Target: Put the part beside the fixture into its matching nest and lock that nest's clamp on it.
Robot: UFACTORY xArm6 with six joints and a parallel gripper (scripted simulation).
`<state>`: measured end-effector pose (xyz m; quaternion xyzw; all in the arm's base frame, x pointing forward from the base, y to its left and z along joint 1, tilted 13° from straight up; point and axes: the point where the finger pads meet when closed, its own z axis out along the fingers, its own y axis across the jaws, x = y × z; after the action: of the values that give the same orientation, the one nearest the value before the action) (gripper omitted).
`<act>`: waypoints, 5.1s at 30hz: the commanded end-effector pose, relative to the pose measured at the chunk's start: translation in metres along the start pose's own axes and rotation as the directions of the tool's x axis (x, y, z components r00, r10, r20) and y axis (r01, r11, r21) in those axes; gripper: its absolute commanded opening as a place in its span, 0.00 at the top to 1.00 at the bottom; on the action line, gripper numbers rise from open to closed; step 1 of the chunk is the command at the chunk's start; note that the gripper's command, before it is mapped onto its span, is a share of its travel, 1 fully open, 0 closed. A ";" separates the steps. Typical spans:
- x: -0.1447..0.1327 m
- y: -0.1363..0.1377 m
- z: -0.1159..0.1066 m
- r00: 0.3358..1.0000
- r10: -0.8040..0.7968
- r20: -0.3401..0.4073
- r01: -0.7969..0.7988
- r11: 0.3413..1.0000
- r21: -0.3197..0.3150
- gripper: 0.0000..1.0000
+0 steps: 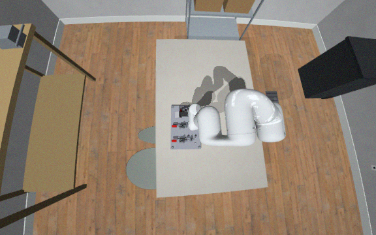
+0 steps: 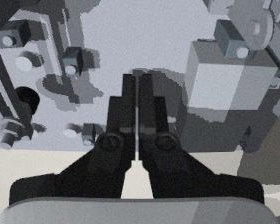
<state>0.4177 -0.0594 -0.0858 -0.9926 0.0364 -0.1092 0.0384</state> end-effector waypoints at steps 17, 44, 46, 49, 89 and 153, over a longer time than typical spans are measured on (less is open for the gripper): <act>0.001 -0.003 -0.036 1.000 -0.002 -0.003 0.002 1.000 0.002 1.00; 0.001 -0.003 -0.047 1.000 -0.002 -0.003 0.002 1.000 0.002 0.53; 0.001 -0.003 -0.051 1.000 -0.002 -0.003 0.002 1.000 0.002 0.53; 0.001 -0.003 -0.054 1.000 -0.002 -0.003 0.002 1.000 0.002 0.53; 0.007 0.001 -0.174 1.000 -0.002 -0.003 0.002 1.000 0.002 0.53; 0.080 0.047 -0.110 1.000 -0.002 -0.003 0.002 1.000 0.002 0.53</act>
<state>0.4652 -0.1194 0.0384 -0.9928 0.0357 -0.1077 0.0394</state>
